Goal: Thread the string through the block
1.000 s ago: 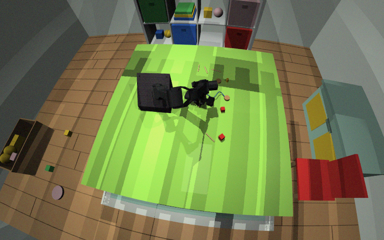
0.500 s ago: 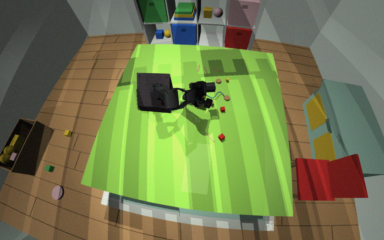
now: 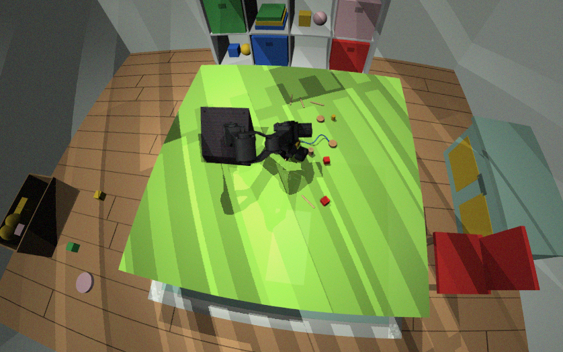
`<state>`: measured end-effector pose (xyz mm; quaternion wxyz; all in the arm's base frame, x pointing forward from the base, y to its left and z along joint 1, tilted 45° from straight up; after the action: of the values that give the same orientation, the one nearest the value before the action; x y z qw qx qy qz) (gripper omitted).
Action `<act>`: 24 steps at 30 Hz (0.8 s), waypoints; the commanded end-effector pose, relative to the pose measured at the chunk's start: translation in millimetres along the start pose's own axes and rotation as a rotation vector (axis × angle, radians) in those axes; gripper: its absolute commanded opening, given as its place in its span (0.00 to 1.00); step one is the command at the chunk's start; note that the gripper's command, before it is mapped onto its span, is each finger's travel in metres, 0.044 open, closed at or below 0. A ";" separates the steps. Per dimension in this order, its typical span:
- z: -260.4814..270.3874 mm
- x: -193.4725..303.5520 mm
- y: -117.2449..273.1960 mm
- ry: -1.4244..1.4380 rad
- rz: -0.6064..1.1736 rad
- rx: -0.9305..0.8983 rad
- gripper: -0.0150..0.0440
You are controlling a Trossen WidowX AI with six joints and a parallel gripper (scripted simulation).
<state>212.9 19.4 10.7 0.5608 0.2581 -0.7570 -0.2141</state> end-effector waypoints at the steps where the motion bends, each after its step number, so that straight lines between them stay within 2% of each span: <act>1: 4.1 5.1 -1.5 -0.019 0.008 -0.001 0.25; 24: 14.4 25.0 -3.5 -0.095 0.014 0.006 0.25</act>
<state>198.2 4.8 21.9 0.5276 0.2484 -0.7819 -0.2205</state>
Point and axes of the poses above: the point midway between the two fingers, 35 mm back from their tips, its own y axis back along the fingers, its own z axis across the jaws, x = y × z, the point moved 10 cm from there along y, back along the fingers, and after that the axes turned 2 degrees about y, right-handed, at the moved point
